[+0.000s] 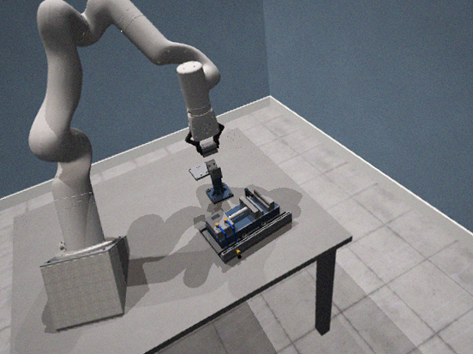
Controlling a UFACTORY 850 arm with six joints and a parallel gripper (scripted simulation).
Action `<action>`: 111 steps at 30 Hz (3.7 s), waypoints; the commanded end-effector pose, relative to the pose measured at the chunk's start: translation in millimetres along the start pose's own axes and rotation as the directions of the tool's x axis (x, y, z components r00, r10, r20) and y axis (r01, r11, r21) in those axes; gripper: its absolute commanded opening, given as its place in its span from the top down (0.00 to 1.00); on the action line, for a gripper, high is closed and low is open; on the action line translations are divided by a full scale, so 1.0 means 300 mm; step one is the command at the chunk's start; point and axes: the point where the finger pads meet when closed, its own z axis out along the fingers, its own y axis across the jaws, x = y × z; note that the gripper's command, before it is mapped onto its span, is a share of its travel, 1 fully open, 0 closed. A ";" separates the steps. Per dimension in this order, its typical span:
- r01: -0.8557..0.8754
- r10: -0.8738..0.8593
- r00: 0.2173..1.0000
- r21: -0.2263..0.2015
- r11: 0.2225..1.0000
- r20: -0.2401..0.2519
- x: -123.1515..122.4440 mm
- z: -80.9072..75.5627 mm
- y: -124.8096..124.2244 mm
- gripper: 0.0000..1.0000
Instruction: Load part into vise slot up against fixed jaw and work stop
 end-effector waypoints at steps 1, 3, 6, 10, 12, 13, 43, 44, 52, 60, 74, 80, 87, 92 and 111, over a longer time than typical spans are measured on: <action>0.001 -0.001 1.000 -0.001 1.000 0.005 0.000 -0.002 0.002 1.00; 0.001 -0.001 1.000 -0.001 1.000 0.008 0.000 -0.002 0.002 1.00; 0.001 -0.001 1.000 -0.001 1.000 0.019 0.000 -0.002 0.002 1.00; 0.001 -0.001 0.999 -0.001 1.000 0.042 0.001 -0.002 0.003 1.00; 0.001 -0.001 0.998 -0.001 1.000 0.055 0.001 -0.002 0.002 1.00; 0.001 -0.001 0.998 -0.001 1.000 0.063 0.001 -0.002 0.002 1.00; 0.001 0.000 0.939 -0.001 1.000 0.343 0.012 0.000 0.002 1.00; 0.001 0.000 0.935 0.000 1.000 0.354 0.012 0.001 0.002 1.00; 0.001 0.000 0.906 -0.001 1.000 0.424 0.015 0.002 0.003 1.00; 0.000 0.000 0.874 0.000 1.000 0.486 0.017 0.003 0.002 1.00; 0.000 0.000 0.819 0.000 1.000 0.574 0.021 0.005 0.002 1.00; 0.000 0.000 0.792 0.000 1.000 0.610 0.022 0.006 0.002 1.00; 0.001 0.000 0.772 -0.001 1.000 0.636 0.023 0.007 0.002 1.00; 0.001 0.000 0.753 -0.001 1.000 0.658 0.024 0.008 0.002 1.00; 0.001 0.000 0.714 -0.001 1.000 0.700 0.026 0.009 0.002 1.00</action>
